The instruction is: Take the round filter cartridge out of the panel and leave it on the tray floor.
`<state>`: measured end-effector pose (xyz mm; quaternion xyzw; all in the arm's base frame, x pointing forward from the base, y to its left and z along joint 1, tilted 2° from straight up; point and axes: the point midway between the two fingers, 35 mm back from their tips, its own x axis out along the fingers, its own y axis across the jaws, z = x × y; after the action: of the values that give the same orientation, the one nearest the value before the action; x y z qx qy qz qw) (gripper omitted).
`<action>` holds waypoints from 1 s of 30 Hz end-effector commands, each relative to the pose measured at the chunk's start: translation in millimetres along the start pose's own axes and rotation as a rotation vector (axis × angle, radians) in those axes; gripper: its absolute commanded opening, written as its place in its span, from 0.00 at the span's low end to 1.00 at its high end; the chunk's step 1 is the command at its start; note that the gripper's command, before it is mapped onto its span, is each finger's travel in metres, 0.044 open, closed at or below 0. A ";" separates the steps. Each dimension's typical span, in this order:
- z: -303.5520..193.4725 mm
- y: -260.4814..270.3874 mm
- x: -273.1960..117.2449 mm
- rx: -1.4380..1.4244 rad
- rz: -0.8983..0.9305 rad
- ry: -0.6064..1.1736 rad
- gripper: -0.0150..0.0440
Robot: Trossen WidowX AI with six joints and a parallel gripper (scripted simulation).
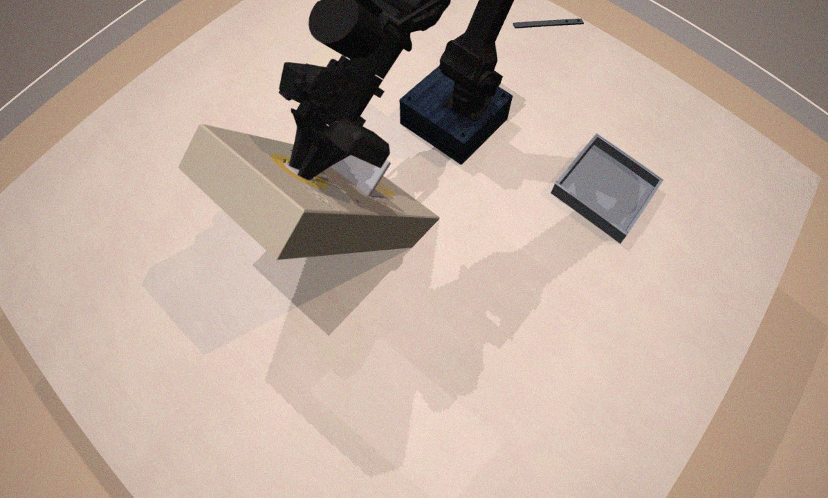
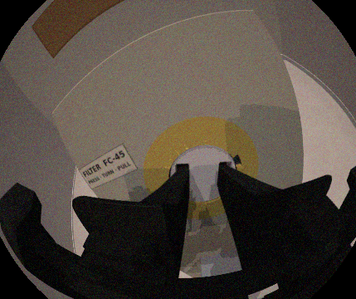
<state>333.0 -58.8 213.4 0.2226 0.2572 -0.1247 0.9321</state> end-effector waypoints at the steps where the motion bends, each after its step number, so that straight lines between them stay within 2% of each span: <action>1: -0.1 -0.1 6.2 -0.137 -0.001 0.002 0.25; 15: -0.1 -0.1 5.4 -0.625 -0.001 0.002 0.25; 20: 0.4 0.0 2.6 -0.582 -0.001 0.002 0.25; 30: 2.4 0.5 -45.6 -0.538 -0.001 0.005 0.25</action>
<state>307.7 -55.0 230.7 -0.0404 0.2862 -0.0474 0.9561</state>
